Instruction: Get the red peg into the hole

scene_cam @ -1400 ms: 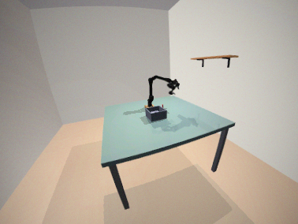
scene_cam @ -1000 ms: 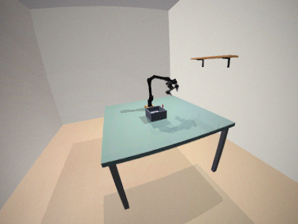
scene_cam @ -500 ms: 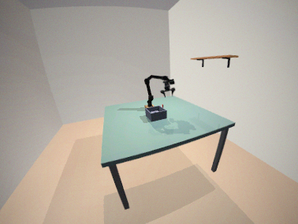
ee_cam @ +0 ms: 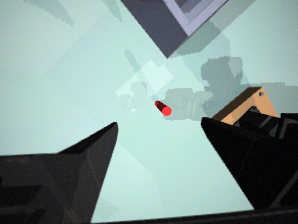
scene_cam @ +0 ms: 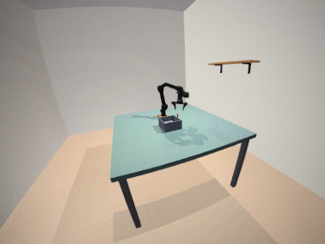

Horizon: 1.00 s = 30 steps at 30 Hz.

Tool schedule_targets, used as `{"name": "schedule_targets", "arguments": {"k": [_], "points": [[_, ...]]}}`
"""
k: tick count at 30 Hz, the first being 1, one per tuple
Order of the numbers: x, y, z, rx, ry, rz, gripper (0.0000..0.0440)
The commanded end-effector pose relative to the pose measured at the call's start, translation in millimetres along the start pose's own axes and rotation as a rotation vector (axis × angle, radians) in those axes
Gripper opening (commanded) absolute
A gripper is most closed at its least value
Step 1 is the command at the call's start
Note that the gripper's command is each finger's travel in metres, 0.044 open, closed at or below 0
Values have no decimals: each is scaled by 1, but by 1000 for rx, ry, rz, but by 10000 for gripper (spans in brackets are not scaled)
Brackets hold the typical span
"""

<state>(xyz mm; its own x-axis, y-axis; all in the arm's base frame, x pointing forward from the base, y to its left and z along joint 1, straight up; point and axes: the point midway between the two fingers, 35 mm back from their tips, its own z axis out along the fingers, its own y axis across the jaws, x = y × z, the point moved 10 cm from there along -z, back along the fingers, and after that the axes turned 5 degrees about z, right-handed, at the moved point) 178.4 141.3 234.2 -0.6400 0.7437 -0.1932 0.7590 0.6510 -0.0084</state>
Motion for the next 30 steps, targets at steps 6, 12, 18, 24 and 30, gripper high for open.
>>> {"name": "schedule_targets", "arguments": {"k": [6, 12, 18, 24, 30], "points": [[0, -1, 40, 66, 52, -15, 440], [3, -1, 67, 71, 51, -22, 440], [6, -2, 92, 68, 41, -36, 438], [8, -4, 111, 89, 46, -53, 334], [8, -4, 120, 121, 59, -48, 176]]}}
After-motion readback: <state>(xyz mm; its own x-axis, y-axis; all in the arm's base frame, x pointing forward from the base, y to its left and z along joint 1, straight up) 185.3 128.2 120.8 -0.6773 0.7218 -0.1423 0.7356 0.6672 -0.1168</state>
